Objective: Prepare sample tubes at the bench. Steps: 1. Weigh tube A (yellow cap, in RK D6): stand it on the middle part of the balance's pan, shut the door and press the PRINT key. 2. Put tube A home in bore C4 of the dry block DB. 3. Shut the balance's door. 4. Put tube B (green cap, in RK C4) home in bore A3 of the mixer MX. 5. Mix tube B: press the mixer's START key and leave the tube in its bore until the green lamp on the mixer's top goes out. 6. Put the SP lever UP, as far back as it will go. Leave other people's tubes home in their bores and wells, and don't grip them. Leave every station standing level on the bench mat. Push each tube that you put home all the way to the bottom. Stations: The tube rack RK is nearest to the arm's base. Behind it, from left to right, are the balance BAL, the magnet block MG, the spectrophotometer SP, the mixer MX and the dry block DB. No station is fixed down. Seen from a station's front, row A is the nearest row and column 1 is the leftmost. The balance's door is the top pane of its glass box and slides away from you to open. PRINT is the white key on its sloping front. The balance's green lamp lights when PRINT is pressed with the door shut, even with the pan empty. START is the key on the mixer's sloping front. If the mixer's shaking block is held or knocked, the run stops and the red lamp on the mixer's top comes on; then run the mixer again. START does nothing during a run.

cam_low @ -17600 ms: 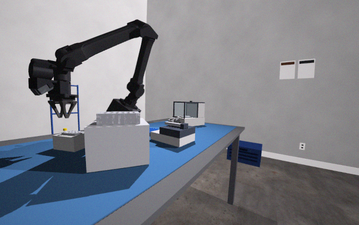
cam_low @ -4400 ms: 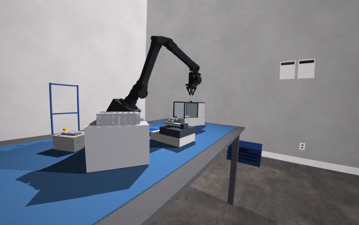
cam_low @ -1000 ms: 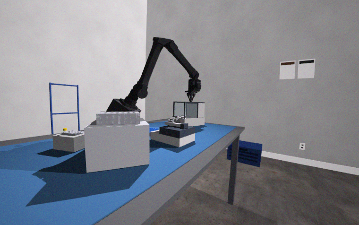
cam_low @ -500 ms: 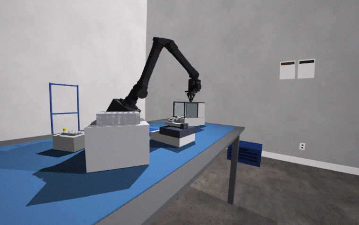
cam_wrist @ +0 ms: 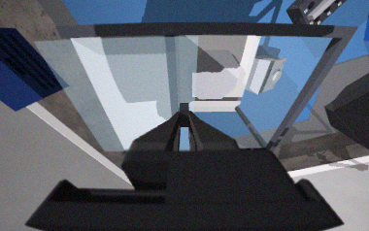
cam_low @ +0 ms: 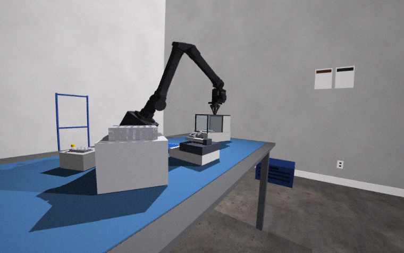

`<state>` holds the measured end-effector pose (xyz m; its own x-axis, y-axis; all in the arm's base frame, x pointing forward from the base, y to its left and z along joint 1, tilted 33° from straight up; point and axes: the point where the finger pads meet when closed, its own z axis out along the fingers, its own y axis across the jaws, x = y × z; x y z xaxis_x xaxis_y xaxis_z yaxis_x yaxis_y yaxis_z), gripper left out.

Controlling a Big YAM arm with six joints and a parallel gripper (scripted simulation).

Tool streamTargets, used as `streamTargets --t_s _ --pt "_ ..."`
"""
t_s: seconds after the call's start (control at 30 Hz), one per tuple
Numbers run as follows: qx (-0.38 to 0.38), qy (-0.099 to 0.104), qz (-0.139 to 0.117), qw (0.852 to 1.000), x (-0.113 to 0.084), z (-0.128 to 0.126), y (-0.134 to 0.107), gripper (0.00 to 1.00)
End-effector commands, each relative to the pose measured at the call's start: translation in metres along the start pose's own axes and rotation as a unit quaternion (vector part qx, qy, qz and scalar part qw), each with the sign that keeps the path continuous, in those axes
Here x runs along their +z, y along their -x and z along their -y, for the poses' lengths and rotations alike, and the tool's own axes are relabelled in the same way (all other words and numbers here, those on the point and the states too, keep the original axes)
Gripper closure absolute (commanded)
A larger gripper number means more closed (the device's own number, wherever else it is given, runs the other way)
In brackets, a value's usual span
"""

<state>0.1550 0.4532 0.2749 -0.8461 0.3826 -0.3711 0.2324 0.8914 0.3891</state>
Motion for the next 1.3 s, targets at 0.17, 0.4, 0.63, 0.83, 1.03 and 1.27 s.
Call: streamTargets --t_s 0.17,0.4,0.63,0.83,1.03,1.27 --pt "0.005 0.020 -0.002 1.000 -0.012 -0.013 0.003 0.94" --pt "0.000 0.023 -0.003 1.000 -0.012 -0.004 0.003 0.94" --pt "0.000 0.023 -0.003 1.000 -0.013 0.003 0.001 0.94" --pt "0.000 0.023 -0.003 1.000 -0.013 0.007 0.000 0.94" --pt "0.002 0.023 -0.003 1.000 -0.013 0.013 0.000 0.94" --pt "0.003 0.023 -0.003 1.000 -0.012 0.018 0.000 0.94"
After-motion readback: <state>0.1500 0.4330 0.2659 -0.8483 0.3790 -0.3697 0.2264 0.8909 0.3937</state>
